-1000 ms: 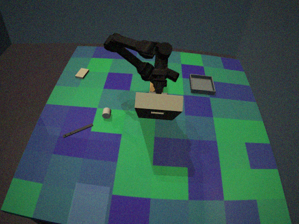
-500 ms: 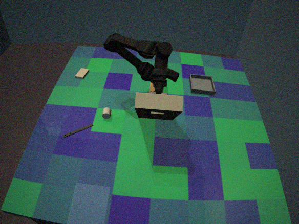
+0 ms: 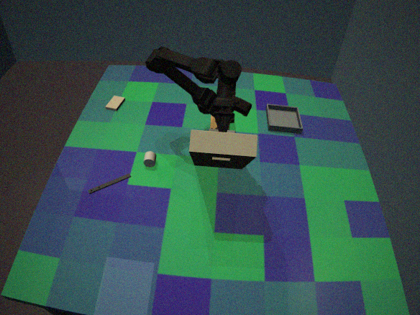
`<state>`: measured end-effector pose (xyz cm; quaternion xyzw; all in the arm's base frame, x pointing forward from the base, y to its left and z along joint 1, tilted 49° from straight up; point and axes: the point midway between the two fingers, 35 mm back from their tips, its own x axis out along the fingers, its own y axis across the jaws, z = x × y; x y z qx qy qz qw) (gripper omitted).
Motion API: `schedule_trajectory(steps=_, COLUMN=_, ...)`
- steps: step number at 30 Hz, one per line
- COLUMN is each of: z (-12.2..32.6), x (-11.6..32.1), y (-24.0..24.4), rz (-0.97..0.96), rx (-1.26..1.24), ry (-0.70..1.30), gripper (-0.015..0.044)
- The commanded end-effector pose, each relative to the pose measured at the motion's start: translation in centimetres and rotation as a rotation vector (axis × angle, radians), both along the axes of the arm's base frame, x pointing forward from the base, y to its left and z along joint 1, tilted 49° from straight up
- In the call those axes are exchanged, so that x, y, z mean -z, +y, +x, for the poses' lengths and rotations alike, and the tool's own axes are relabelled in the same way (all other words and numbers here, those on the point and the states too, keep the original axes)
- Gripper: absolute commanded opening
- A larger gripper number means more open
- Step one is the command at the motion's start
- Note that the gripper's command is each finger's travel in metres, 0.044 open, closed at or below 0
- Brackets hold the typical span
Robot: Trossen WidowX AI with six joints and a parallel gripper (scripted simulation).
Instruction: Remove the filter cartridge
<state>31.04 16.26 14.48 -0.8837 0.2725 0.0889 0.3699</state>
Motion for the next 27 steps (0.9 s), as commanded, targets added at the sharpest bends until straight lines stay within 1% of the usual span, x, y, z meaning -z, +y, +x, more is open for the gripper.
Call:
schedule_trajectory(steps=1, z=0.0, x=0.1, y=0.0, rz=-0.001, rx=-0.003, ry=0.004, gripper=0.0091)
schedule_trajectory(steps=27, z=1.1, x=0.5, y=-0.5, rz=-0.001, rx=-0.003, ry=0.003, gripper=0.0091)
